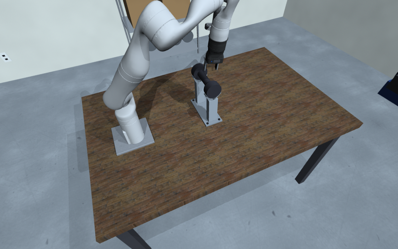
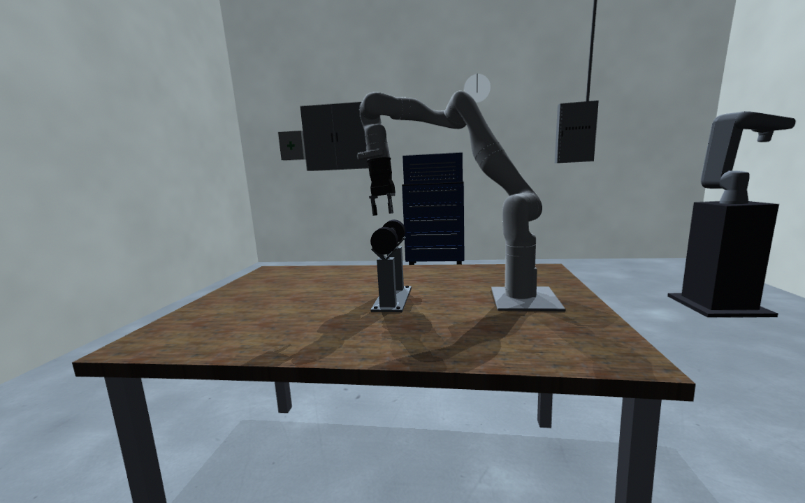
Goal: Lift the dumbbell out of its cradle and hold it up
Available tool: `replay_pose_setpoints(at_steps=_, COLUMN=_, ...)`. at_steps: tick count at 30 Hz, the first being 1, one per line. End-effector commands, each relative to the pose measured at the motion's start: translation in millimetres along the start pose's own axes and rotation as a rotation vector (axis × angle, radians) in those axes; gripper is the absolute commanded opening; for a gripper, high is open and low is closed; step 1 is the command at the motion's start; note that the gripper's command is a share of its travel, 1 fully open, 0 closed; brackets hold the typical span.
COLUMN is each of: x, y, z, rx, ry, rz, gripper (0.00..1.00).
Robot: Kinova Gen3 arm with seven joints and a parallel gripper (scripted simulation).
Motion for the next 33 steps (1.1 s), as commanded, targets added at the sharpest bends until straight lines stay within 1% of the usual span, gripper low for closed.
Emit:
replay_pose_setpoints(at_steps=1, x=5.4, y=-11.2, z=-7.6, rx=-0.037, ry=-0.041, rz=-0.045, gripper=1.0)
replay_pose_setpoints(at_steps=2, x=5.4, y=-11.2, z=-7.6, rx=-0.037, ry=-0.041, rz=-0.045, gripper=1.0)
replay_pose_setpoints(at_steps=5, x=10.9, y=-17.8, z=-8.8, rx=-0.069, ry=-0.077, rz=-0.122, gripper=1.0)
replay_pose_setpoints(at_steps=9, x=14.7, y=-22.5, z=-9.4, rx=-0.091, ry=-0.102, rz=-0.175, gripper=1.0)
replay_pose_setpoints(at_steps=23, x=15.3, y=-23.2, z=-7.1, rx=-0.096, ry=-0.108, rz=-0.188, gripper=1.0)
replay_pose_setpoints(at_steps=27, x=13.8, y=-21.4, z=5.3, rx=-0.097, ry=-0.108, rz=-0.187, gripper=1.0)
replay_pose_setpoints(at_steps=33, x=10.4, y=-19.2, z=40.7, rx=-0.098, ry=-0.105, rz=-0.187, gripper=1.0)
Point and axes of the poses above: the point where the finger pads meet when closed, its own z axis out along the fingers, its own y axis across the jaws, x = y × z, the point moved 1 cm from there along -z, back along the fingers, and after that the axes turned 5 degrees about -z, right-handed, at the moved point
